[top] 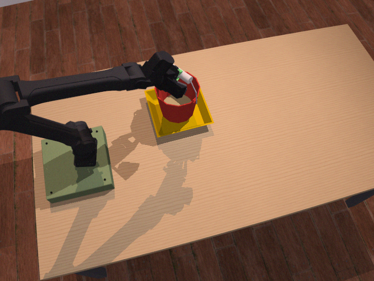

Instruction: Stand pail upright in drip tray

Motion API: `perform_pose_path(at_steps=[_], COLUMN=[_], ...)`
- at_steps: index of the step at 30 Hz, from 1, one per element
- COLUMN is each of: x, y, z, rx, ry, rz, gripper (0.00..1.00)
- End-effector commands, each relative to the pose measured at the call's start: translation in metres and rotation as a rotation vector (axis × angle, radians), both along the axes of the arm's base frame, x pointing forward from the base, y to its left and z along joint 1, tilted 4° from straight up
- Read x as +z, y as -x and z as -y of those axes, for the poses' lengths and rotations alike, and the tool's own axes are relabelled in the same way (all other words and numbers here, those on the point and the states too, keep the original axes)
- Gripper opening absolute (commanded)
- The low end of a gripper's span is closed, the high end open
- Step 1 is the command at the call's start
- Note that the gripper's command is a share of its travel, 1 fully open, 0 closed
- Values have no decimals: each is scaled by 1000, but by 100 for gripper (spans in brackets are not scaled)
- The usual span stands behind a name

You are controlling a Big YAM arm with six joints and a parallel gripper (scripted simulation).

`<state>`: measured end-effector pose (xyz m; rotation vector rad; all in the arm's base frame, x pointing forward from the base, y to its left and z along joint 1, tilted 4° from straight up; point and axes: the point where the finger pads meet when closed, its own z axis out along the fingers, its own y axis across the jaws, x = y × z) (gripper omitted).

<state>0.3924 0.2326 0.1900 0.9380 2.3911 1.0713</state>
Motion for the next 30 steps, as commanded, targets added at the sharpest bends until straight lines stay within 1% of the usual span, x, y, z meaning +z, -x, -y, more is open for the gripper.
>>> perform_pose_path(at_steps=[1,30], x=[42,23], y=[-11,-15], z=[-13,-19], rx=[24,30], ry=[-38,-14], rz=[98,76], gripper=[21,21])
